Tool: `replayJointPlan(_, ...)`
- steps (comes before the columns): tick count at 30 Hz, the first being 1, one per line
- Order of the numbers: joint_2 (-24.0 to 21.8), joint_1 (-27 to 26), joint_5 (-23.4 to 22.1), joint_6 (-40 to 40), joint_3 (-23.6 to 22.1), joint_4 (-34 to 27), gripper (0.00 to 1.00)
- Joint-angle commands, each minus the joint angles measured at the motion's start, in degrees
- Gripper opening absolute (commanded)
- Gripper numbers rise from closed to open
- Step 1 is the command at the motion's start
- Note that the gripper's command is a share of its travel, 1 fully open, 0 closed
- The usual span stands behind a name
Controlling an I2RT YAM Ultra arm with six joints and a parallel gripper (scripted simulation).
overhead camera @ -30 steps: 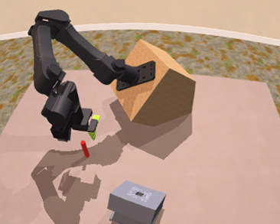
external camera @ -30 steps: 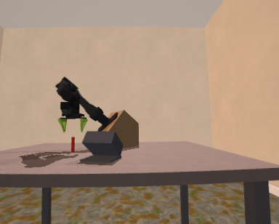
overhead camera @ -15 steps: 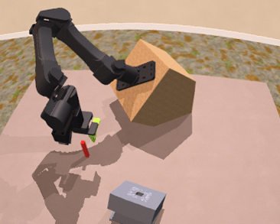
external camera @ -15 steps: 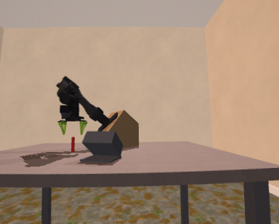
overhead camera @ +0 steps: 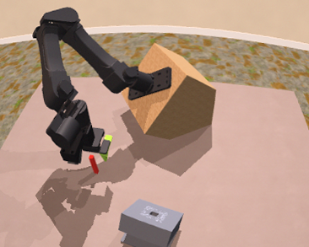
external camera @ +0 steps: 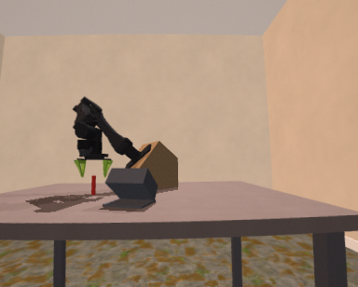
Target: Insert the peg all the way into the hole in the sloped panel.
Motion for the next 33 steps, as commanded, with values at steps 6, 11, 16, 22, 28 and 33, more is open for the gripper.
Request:
replayJointPlan(6,1.2,-1.3,-1.6,-2.6,-1.5,4.9,1.00)
replayJointPlan(11,0.6,-0.9,-0.7,-1.5,-0.5,2.6,0.43)
replayJointPlan(16,0.6,-0.9,-0.7,-1.5,-0.5,2.6,0.00)
replayJointPlan(22,0.6,-0.9,-0.7,-1.5,-0.5,2.6,0.00)
replayJointPlan(28,-1.7,5.0,1.3,4.4,3.1,-7.1,0.00)
replayJointPlan(33,-2.2,13.1,4.1,13.4,7.6,-18.1,0.00)
